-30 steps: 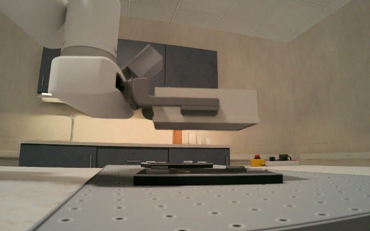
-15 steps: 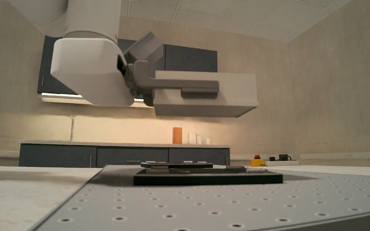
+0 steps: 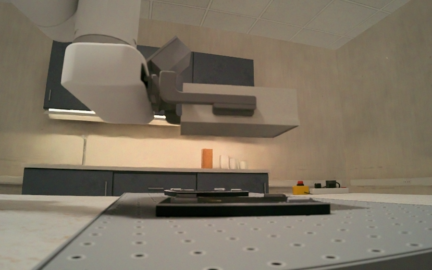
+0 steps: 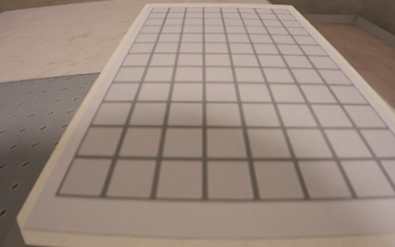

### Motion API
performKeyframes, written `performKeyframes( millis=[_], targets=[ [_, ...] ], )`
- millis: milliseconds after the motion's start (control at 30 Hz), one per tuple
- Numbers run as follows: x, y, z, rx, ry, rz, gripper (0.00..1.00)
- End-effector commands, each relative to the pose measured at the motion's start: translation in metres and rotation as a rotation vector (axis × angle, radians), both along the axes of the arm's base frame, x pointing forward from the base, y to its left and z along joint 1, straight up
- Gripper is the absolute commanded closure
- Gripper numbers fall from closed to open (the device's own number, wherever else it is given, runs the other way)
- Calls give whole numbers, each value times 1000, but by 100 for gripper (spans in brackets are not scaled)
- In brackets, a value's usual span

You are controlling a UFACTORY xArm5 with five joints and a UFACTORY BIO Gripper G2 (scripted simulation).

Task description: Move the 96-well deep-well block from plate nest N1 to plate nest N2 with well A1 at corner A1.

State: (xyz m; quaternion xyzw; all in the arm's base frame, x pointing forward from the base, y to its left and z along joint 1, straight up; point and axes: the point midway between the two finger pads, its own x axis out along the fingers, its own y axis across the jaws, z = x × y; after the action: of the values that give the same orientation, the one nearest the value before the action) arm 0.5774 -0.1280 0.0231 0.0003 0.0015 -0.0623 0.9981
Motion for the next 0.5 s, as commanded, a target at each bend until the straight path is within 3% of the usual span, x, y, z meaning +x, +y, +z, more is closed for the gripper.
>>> performKeyframes(
  millis=[0,133,467],
  targets=[
    [3,13,2,2,-5,136,100],
    [5,26,2,2,-5,269,100],
    [8,53,2,2,-5,273,100]
  ],
)
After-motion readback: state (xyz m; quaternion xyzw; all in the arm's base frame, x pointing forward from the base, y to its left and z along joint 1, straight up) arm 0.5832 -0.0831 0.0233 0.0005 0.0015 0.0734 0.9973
